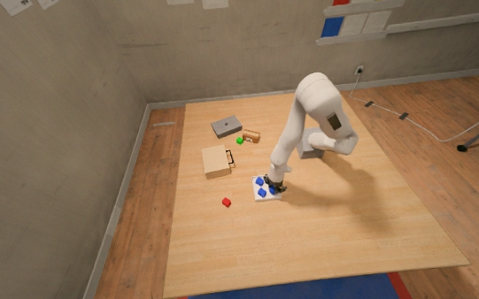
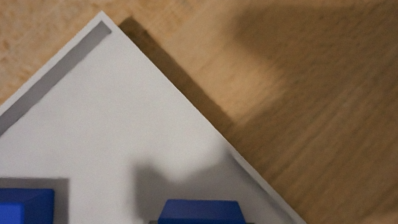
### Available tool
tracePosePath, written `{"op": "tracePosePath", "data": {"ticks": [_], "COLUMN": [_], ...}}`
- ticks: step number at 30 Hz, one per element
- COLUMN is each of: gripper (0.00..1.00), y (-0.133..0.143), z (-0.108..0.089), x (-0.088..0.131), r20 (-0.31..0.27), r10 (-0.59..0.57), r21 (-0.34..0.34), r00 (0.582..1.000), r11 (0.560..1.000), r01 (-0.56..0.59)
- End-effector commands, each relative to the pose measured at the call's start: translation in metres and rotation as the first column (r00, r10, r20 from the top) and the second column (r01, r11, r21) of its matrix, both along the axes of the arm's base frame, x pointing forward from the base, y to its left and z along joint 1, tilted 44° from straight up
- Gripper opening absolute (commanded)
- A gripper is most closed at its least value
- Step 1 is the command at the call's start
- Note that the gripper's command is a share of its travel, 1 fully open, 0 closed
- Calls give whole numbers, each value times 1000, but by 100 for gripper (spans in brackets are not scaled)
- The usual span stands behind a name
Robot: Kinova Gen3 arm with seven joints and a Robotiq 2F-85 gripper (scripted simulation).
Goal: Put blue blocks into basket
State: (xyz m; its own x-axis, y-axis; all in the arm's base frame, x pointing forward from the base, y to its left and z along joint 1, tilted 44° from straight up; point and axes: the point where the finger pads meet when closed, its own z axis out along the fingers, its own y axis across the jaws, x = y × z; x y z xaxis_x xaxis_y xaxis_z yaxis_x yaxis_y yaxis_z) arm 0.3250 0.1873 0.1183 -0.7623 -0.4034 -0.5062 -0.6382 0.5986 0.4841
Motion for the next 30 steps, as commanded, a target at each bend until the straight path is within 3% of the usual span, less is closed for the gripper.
{"op": "tracePosePath", "data": {"ticks": [1,30], "gripper": [10,10], "y": [3,13], "z": [-3,-13], "x": [1,2], "r20": [1,1], "r10": [-1,-1], "r21": [0,0], "r00": [1000,1000], "r11": [1000,1000], "r01": [1,1]}}
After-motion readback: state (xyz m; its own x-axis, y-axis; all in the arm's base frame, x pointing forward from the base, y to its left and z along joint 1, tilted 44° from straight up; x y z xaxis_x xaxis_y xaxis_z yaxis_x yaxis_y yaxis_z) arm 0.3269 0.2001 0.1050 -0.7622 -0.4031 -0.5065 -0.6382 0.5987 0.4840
